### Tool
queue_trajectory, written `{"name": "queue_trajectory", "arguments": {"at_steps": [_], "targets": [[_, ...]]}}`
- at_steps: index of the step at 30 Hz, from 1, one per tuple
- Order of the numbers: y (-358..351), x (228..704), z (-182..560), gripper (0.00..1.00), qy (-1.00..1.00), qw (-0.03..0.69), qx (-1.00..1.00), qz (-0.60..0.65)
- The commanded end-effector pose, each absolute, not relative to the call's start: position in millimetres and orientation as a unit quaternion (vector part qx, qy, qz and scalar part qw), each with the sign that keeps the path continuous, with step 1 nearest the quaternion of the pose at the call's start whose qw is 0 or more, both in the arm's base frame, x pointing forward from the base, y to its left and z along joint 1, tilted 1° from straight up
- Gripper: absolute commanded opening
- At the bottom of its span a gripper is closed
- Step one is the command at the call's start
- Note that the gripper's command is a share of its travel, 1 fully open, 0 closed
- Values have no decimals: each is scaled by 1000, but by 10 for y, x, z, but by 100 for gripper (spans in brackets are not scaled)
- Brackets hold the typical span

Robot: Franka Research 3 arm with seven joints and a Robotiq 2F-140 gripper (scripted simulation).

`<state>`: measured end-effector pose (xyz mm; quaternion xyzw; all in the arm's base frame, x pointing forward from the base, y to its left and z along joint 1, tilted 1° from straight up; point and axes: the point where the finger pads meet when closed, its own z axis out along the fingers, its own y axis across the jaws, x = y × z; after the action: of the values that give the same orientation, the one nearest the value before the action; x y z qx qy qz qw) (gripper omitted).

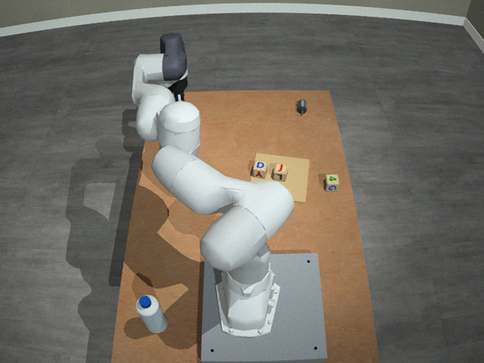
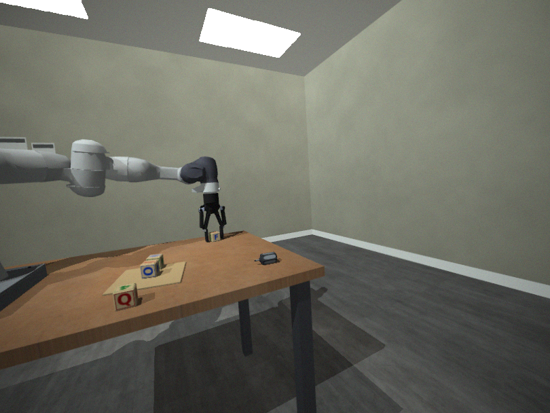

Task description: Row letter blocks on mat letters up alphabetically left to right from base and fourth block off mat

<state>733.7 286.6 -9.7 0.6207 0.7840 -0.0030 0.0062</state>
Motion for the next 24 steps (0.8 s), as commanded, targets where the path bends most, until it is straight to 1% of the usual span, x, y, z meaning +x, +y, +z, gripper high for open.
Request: {"name": "queue_trajectory", "arguments": {"at_steps": [1, 12, 13, 24], "targets": [[2878, 7348, -90, 55, 785, 6, 620, -1], [2878, 7348, -90, 55, 785, 6, 620, -1], [2878, 7348, -90, 44, 785, 6, 620, -1], [2878, 7348, -90, 44, 785, 6, 620, -1]]}}
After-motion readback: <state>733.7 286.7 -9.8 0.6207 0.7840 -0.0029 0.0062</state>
